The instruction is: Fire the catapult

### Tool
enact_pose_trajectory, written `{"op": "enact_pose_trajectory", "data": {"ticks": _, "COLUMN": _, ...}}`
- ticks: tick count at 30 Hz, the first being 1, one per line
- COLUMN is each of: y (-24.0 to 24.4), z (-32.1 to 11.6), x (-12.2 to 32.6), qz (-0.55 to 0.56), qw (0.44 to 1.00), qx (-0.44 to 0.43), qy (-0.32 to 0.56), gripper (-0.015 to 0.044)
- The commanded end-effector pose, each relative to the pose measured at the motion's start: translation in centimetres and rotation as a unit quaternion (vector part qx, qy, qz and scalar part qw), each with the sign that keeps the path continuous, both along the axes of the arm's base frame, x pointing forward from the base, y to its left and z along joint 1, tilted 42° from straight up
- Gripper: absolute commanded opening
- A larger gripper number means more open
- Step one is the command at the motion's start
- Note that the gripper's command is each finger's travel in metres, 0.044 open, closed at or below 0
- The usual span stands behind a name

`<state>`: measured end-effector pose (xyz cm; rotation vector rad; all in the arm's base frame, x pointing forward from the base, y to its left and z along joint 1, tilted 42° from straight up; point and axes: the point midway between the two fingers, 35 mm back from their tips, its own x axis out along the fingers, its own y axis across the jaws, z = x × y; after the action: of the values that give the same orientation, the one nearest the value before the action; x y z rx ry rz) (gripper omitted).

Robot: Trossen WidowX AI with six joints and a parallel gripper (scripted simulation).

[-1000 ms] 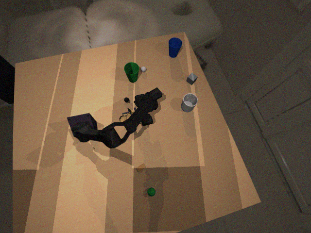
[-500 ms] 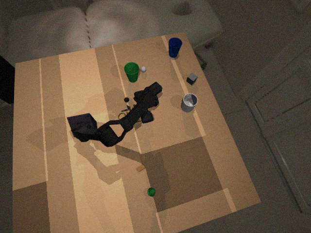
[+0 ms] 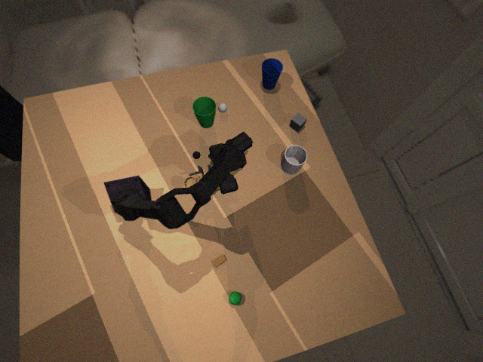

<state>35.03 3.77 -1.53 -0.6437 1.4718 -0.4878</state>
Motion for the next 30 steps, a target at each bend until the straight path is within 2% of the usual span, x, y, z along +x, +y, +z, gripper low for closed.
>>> {"op": "enact_pose_trajectory", "data": {"ticks": 1, "y": -0.2, "z": -0.2, "x": 0.1, "qz": 0.006, "qw": 1.0, "qx": -0.001, "qy": -0.002, "gripper": 0.0}}
{"op": "enact_pose_trajectory", "data": {"ticks": 18, "y": -1.3, "z": -1.4, "x": 0.1, "qz": 0.001, "qw": 1.0, "qx": -0.001, "qy": 0.0, "gripper": 0.0}}
{"op": "enact_pose_trajectory", "data": {"ticks": 30, "y": -1.3, "z": -1.4, "x": 0.1, "qz": 0.001, "qw": 1.0, "qx": -0.001, "qy": 0.0, "gripper": 0.0315}}
